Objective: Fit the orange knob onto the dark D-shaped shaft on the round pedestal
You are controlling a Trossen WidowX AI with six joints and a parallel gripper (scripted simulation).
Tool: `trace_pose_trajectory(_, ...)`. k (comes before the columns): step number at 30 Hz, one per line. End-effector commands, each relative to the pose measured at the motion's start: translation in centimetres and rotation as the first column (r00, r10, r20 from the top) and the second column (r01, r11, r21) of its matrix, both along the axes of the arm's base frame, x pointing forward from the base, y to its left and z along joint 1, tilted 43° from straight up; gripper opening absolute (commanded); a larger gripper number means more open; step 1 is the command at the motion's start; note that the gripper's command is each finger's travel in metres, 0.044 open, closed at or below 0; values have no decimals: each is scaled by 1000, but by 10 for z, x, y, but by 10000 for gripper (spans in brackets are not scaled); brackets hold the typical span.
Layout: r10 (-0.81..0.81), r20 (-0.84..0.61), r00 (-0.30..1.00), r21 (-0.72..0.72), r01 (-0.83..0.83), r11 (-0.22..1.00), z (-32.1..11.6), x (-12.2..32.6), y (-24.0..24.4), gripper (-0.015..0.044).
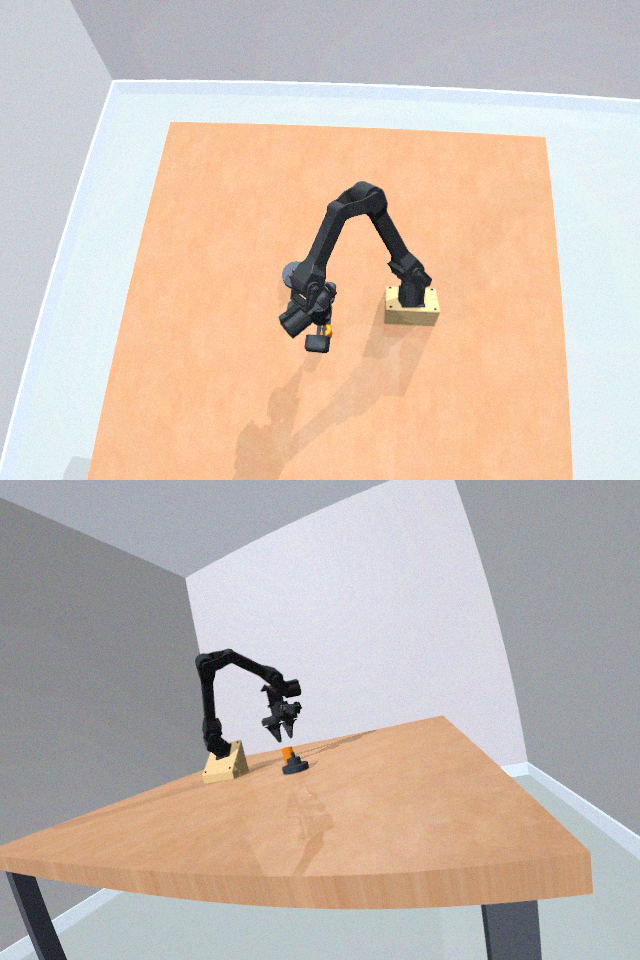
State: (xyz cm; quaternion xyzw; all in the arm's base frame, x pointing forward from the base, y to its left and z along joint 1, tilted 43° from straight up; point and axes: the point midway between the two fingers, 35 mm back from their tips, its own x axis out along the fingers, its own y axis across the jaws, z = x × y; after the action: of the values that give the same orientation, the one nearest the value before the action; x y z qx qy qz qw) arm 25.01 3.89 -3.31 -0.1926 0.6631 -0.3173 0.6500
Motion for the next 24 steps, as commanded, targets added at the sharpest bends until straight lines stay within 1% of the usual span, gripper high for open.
trace_pose_trajectory(1, 1, -8, 1000, -8, -1, 1000, -7, -4, -9, 440)
trace_pose_trajectory(24, 2, -8, 1000, -7, -2, 1000, -32, -5, -32, 440)
